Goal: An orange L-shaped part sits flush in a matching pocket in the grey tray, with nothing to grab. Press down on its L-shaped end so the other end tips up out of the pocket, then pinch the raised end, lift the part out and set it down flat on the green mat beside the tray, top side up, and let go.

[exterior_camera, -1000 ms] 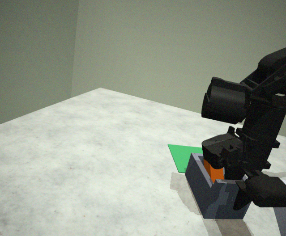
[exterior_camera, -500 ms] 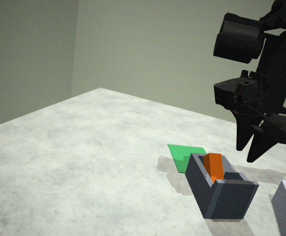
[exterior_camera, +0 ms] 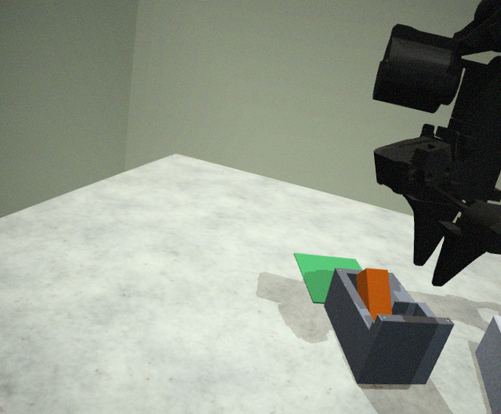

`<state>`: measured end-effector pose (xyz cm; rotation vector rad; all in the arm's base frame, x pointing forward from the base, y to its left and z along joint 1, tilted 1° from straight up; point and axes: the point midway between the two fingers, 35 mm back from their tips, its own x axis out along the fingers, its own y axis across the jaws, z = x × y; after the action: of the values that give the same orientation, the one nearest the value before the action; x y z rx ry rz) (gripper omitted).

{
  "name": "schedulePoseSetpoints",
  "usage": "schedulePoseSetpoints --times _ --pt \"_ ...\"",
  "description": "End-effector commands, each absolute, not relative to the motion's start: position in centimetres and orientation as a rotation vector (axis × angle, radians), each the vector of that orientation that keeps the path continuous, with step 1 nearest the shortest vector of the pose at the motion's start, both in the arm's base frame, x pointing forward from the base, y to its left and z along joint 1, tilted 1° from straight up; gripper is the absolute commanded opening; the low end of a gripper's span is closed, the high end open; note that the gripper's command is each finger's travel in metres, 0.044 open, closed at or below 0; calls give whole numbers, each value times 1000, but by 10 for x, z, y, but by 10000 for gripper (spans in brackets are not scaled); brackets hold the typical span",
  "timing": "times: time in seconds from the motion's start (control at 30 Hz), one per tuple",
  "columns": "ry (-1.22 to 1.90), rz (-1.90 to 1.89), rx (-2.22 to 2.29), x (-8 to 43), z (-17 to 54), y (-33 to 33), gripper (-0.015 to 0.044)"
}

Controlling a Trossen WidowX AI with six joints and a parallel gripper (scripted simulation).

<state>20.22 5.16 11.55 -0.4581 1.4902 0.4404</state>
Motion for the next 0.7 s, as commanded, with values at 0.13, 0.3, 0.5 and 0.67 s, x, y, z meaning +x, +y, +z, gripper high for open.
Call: schedulePoseSetpoints --times 0.13,0.3,0.5,0.67 --pt "1488 440 -458 203 116 52 180" --pt "1497 396 -412 205 116 50 233" --pt "1537 -21 16 222 118 33 280" --pt "1488 -463 468 240 120 11 280"
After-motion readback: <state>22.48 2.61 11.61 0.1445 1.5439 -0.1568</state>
